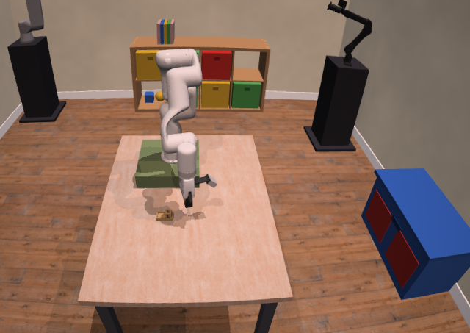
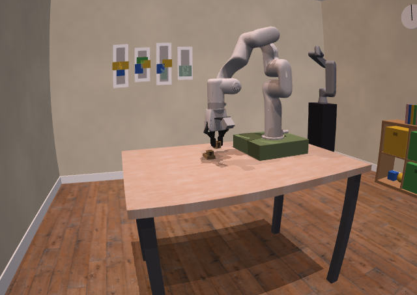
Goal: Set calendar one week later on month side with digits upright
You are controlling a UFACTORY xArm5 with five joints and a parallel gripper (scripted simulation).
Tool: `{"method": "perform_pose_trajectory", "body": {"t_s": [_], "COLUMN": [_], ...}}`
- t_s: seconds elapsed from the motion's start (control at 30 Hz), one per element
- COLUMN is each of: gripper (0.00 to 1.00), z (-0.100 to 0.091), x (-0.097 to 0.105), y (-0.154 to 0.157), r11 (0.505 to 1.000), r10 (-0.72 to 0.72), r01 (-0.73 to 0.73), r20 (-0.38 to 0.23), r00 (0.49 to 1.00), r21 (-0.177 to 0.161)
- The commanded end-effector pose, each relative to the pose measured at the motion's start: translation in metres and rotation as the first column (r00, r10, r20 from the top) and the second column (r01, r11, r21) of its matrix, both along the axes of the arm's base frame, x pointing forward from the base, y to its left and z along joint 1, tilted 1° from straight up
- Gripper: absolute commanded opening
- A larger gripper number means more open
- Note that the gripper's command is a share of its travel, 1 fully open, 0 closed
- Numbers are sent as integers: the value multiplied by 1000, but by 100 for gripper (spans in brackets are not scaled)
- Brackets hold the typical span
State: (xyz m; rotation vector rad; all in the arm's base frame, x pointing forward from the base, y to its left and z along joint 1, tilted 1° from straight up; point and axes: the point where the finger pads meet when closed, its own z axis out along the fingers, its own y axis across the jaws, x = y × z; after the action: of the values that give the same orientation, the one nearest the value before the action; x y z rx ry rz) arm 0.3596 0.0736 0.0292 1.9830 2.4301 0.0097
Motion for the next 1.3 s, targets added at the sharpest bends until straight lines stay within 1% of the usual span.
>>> {"method": "perform_pose_trajectory", "body": {"t_s": [0.0, 0.23, 0.4, 0.63, 1.27], "gripper": [27, 27, 27, 27, 27], "z": [-15, -47, -62, -66, -66], "x": [3, 4, 4, 4, 4], "y": [1, 1, 1, 1, 1], "r11": [1000, 1000, 1000, 1000, 1000], "r10": [0, 0, 0, 0, 0], "r01": [0, 0, 0, 0, 0], "r20": [6, 6, 6, 6, 6], "r00": [1000, 1000, 1000, 1000, 1000], "r21": [1, 1, 1, 1, 1]}}
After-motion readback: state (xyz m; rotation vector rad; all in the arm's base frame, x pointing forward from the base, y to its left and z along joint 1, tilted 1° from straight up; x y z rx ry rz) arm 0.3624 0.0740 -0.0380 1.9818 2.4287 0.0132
